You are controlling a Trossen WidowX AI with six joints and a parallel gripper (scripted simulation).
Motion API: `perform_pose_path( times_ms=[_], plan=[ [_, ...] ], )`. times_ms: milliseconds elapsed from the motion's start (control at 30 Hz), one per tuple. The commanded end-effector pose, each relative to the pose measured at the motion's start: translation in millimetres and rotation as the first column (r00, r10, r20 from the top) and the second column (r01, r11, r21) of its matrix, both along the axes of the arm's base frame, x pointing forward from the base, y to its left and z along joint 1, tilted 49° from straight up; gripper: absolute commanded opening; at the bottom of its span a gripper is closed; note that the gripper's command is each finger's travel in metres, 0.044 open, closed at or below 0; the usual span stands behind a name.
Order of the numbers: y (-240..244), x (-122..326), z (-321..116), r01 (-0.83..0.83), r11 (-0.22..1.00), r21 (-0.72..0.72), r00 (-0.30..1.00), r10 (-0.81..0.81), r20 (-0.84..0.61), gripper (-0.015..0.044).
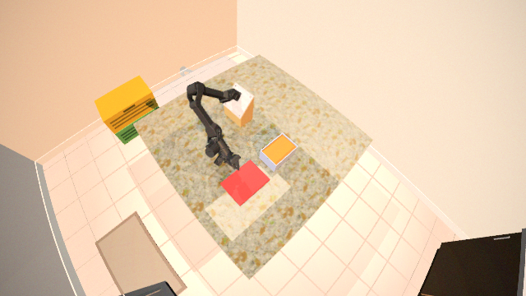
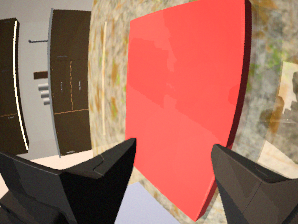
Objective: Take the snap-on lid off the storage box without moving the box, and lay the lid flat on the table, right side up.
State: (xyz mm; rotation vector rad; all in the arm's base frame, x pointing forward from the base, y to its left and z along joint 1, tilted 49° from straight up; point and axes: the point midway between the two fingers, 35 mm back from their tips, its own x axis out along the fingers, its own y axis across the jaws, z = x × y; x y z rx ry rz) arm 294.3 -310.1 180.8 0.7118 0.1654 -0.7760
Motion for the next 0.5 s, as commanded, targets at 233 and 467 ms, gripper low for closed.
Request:
perform_pose_path(
  times_ms=[233,467],
  plan=[
    [2,-17,-1,0.002,1.000,-0.001,1.000,-0.002,-0.003,0.0440],
    [4,-30,-1,0.002,1.000,-0.001,1.000,-0.002,-0.003,0.0440]
  ],
)
